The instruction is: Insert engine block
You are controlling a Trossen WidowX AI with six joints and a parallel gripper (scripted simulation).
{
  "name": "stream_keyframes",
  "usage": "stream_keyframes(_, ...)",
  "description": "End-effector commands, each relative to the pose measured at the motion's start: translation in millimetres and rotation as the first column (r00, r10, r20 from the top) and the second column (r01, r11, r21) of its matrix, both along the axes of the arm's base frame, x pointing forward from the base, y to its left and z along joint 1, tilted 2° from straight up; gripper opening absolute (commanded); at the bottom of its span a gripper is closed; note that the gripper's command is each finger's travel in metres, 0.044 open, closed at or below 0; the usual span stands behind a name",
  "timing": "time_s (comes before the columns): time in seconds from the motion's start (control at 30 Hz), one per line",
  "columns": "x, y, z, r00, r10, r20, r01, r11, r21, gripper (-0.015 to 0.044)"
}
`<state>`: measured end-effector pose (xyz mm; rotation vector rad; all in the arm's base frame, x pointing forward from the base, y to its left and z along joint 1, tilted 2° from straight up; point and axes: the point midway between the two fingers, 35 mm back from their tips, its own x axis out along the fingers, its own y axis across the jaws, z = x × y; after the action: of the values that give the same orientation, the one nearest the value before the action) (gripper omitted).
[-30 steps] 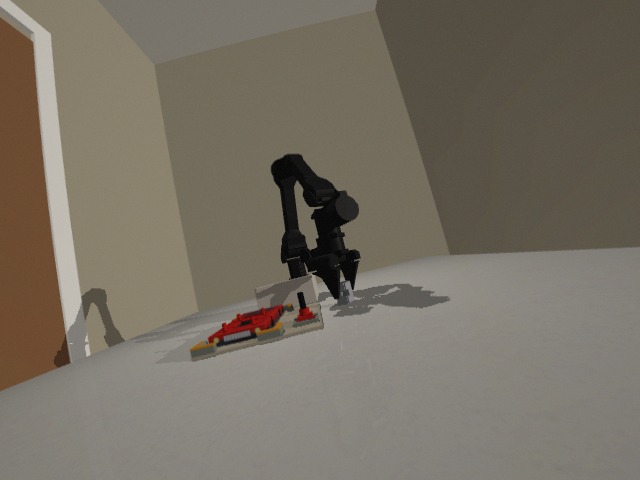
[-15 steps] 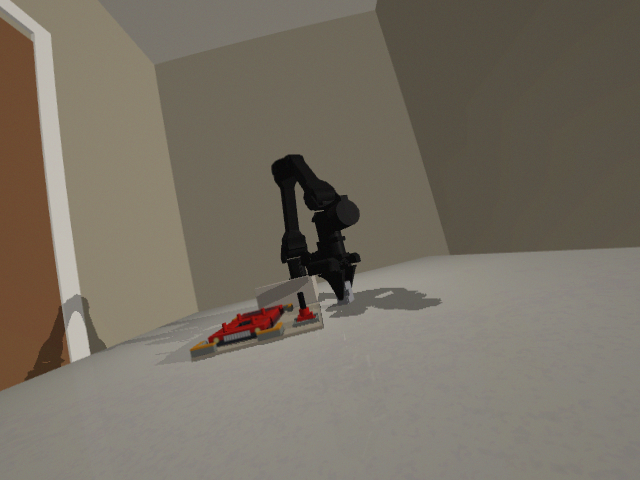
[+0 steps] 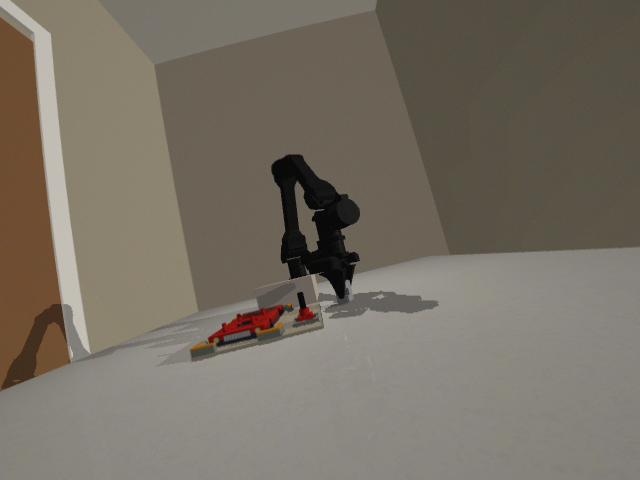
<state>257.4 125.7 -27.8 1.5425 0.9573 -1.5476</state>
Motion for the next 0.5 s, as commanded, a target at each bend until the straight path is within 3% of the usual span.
stream_keyframes(0.0,4.4,1.6,11.1,1.000,0.017,0.017,-0.017,1.000,-0.002,0.0000)
stream_keyframes(0.47,10.5,4.5,52.1,1.000,-0.003,0.010,0.003,1.000,0.002,0.0000)
